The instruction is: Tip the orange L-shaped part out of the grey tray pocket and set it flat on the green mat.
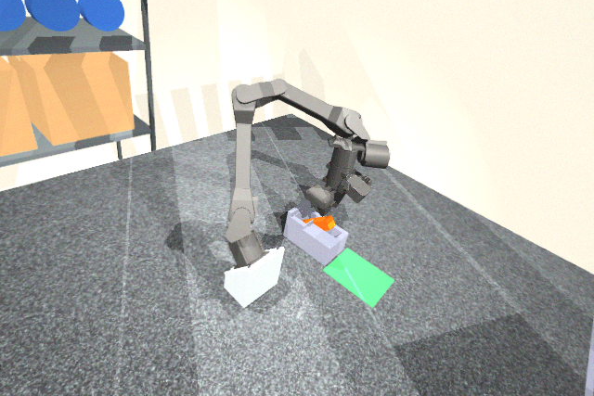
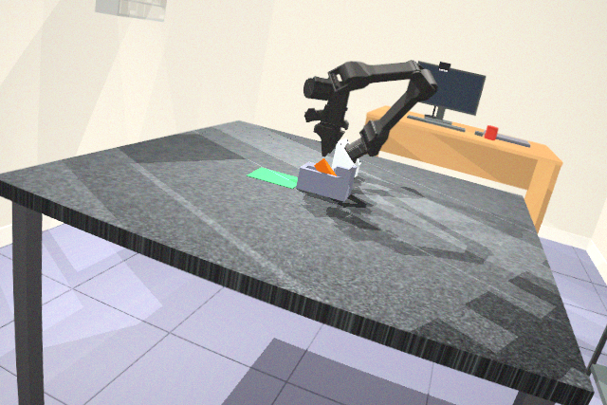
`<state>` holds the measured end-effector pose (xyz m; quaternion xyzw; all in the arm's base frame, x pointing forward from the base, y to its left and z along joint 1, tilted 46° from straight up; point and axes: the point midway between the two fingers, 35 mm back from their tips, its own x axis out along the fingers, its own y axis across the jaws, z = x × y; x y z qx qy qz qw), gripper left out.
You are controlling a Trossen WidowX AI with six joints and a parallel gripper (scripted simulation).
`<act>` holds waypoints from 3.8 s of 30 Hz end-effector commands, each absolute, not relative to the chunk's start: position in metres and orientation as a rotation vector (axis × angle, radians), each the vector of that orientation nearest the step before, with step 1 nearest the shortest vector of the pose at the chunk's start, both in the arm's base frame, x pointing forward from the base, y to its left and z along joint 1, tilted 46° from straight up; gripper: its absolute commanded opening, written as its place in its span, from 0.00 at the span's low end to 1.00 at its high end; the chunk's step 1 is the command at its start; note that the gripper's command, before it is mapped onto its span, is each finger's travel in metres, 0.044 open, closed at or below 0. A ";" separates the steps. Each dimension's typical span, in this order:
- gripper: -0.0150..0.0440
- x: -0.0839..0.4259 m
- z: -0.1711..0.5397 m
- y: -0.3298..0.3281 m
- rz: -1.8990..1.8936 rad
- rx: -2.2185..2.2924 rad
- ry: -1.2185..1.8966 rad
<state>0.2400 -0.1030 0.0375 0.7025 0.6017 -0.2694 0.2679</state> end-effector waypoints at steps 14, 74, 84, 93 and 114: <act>0.73 0.244 0.019 -0.084 -0.727 1.904 1.624; 0.25 0.242 0.029 -0.093 -0.727 1.903 1.624; 0.25 0.239 0.040 -0.104 -0.727 1.904 1.624; 0.25 0.237 0.050 -0.115 -0.728 1.904 1.624; 0.25 0.234 0.066 -0.132 -0.729 1.903 1.625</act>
